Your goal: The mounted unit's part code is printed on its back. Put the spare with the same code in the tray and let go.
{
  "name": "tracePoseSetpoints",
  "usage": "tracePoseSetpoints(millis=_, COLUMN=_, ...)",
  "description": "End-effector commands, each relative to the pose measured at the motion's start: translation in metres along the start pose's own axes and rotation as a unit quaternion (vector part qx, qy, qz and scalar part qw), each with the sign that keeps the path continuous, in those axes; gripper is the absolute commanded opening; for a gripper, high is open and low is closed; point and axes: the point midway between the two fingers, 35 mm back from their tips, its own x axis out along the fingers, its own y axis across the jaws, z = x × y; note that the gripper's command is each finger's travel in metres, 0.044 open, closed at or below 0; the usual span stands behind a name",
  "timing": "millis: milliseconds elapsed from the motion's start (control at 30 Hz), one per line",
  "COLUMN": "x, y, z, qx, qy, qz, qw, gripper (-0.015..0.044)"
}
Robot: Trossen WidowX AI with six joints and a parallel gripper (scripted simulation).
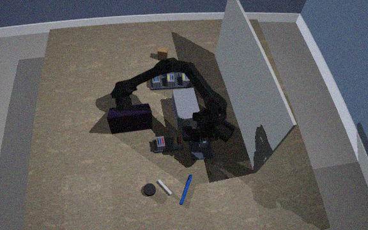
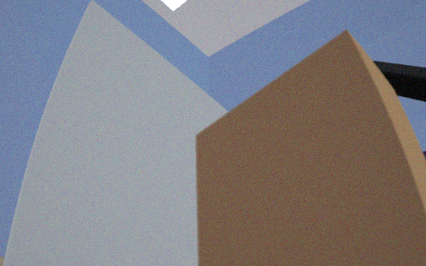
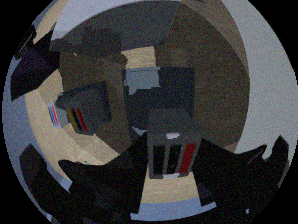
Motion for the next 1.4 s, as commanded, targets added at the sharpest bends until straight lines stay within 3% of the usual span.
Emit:
tracePoseSetpoints(millis=0, x=0.003, y=0.000, z=0.001, qx=0.002, qy=-0.002, qz=-0.002, qw=1.000, gripper=0.0000)
tracePoseSetpoints(millis=1367, x=0.031, y=0.003, z=0.003, qx=0.002, qy=-0.003, qz=-0.002, qw=1.000, gripper=0.0000)
